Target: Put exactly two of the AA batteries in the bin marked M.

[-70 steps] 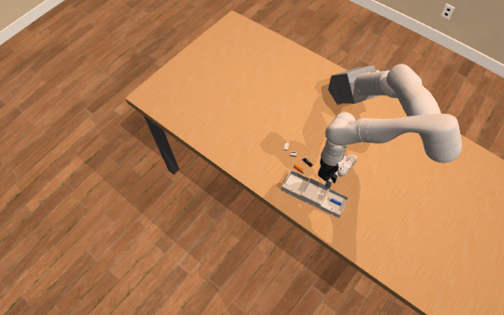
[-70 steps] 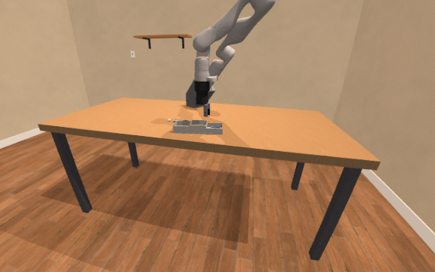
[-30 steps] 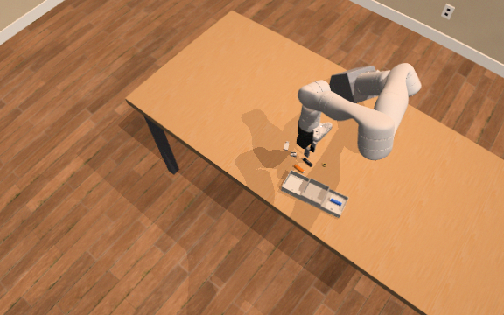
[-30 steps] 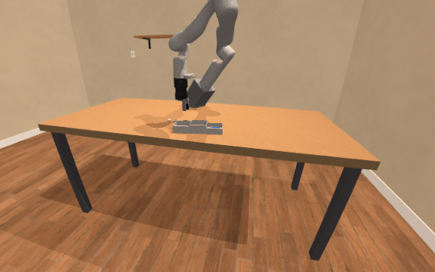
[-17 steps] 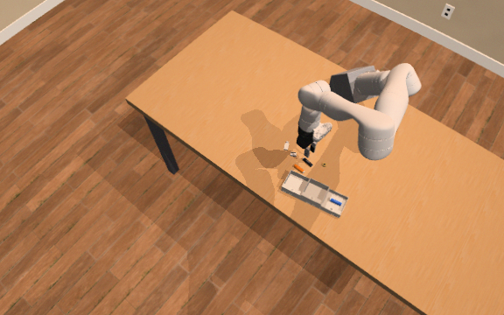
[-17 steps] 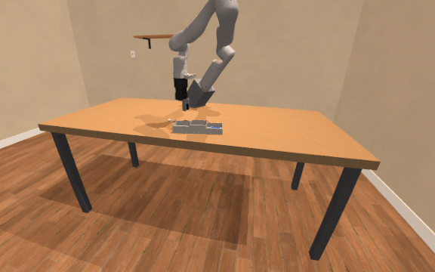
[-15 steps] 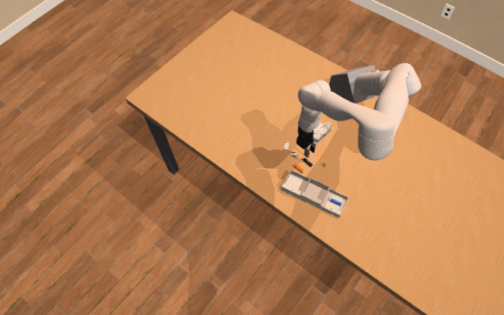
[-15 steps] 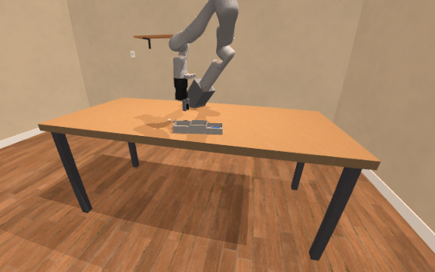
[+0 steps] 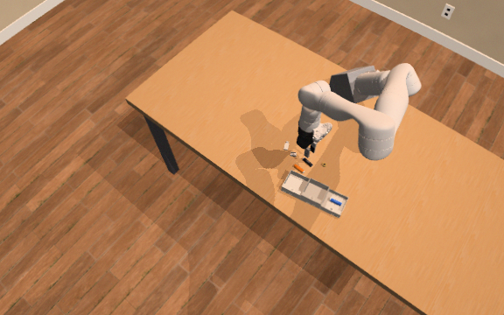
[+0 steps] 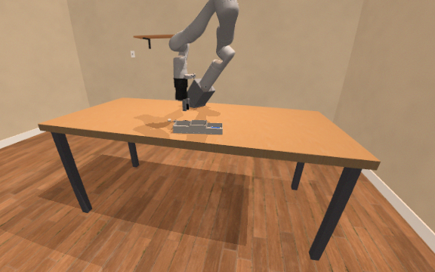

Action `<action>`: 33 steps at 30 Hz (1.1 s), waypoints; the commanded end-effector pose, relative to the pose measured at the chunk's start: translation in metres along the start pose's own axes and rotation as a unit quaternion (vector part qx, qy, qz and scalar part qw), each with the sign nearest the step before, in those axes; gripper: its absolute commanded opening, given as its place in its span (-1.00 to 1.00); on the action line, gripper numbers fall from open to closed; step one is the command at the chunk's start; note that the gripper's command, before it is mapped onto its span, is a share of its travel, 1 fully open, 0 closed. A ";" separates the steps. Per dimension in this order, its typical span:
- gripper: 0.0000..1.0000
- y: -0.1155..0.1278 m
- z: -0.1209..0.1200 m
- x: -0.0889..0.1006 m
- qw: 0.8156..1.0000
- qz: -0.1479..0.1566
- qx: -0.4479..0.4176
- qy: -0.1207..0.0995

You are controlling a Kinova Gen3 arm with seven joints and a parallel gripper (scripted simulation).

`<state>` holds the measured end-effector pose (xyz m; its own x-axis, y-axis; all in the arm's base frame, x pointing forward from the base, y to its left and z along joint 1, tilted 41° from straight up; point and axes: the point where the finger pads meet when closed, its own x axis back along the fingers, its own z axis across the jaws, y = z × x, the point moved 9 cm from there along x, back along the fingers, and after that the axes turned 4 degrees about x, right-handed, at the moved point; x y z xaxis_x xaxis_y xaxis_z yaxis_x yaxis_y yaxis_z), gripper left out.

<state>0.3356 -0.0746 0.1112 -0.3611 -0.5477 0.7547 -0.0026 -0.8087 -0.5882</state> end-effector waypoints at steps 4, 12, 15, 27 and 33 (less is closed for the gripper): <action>0.21 0.000 -0.001 -0.013 1.000 -0.003 -0.001 -0.001; 0.21 0.001 -0.002 -0.041 1.000 -0.003 0.000 -0.001; 0.21 0.001 -0.003 -0.053 1.000 -0.004 0.000 -0.001; 0.21 0.003 -0.001 -0.062 1.000 -0.004 -0.005 0.001; 0.21 0.003 0.001 -0.064 1.000 -0.005 -0.005 0.001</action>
<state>0.3565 -0.0407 0.0637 -0.3610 -0.5478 0.7547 -0.0067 -0.8078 -0.5895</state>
